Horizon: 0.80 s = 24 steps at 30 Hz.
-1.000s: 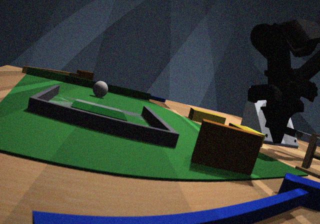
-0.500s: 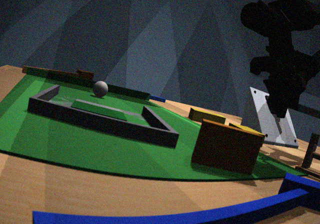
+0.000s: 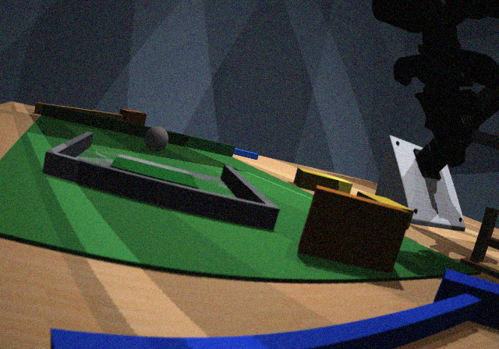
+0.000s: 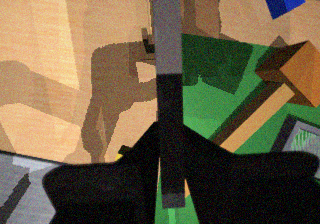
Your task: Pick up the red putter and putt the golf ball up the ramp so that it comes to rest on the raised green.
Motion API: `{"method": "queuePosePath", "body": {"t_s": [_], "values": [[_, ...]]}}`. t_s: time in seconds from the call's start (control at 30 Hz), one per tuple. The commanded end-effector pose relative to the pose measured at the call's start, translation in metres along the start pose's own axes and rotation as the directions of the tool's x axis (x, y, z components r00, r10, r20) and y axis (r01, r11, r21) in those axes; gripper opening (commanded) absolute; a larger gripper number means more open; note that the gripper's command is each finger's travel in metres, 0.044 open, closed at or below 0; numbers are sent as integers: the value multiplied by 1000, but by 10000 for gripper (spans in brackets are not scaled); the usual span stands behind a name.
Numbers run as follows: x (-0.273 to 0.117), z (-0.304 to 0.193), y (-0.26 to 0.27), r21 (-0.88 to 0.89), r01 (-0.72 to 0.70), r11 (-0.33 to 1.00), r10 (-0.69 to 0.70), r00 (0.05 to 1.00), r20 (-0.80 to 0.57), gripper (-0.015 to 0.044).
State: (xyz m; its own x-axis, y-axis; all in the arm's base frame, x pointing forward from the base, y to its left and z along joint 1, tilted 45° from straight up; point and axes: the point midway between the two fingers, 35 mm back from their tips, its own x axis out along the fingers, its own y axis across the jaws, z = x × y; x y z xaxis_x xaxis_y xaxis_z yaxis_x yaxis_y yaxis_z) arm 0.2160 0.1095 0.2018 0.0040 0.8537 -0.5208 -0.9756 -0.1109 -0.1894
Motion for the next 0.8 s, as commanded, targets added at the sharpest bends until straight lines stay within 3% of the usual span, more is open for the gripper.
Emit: {"method": "queuePosePath", "body": {"t_s": [0.0, 0.3, 0.77], "values": [[-6, -16, -11, 94, 17, 995, -15, 1000, -27, 0], [-20, -58, -29, 372, 63, 926, -32, 996, -88, 0], [-47, -139, -45, 702, 146, 697, -37, 985, -168, 0]]}}
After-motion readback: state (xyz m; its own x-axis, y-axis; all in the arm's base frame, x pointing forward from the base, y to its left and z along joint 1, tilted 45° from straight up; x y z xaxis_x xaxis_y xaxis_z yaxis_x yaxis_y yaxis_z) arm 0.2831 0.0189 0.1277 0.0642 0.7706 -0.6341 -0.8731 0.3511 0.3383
